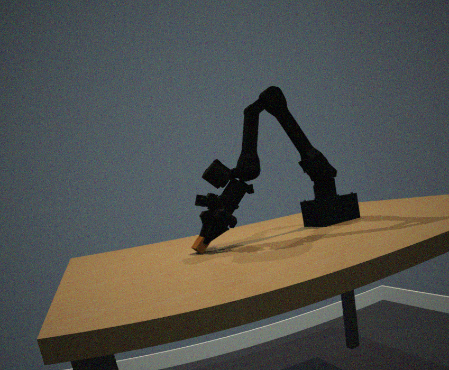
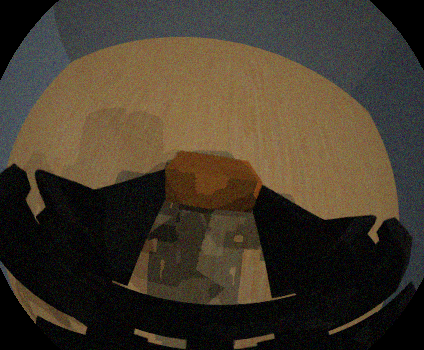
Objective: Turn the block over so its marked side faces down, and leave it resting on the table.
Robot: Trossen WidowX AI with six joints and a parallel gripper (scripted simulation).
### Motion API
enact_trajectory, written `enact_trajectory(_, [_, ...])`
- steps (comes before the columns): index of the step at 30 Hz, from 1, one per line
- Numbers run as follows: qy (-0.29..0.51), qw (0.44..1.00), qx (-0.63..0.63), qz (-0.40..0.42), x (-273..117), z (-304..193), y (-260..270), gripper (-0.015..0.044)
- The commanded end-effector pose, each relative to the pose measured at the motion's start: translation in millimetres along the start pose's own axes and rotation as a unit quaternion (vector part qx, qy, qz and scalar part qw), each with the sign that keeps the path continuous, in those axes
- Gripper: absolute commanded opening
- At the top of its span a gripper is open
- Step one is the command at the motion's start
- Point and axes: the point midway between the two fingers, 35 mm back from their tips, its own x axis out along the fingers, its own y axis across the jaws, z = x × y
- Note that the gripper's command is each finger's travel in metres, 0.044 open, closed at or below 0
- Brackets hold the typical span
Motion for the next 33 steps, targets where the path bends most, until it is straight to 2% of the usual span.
enact_trajectory(1, [-0.025, 1.000, -0.002, 0.000, 7.1, -7.6, -0.1, 0.0000])
enact_trajectory(12, [-0.103, 0.995, -0.002, 0.000, 11.5, -16.7, -0.3, 0.0000])
enact_trajectory(24, [-0.188, 0.982, -0.002, -0.001, -0.9, -25.5, -0.9, 0.0000])
enact_trajectory(33, [-0.210, 0.978, -0.002, -0.001, -6.2, -24.2, -1.0, 0.0000])
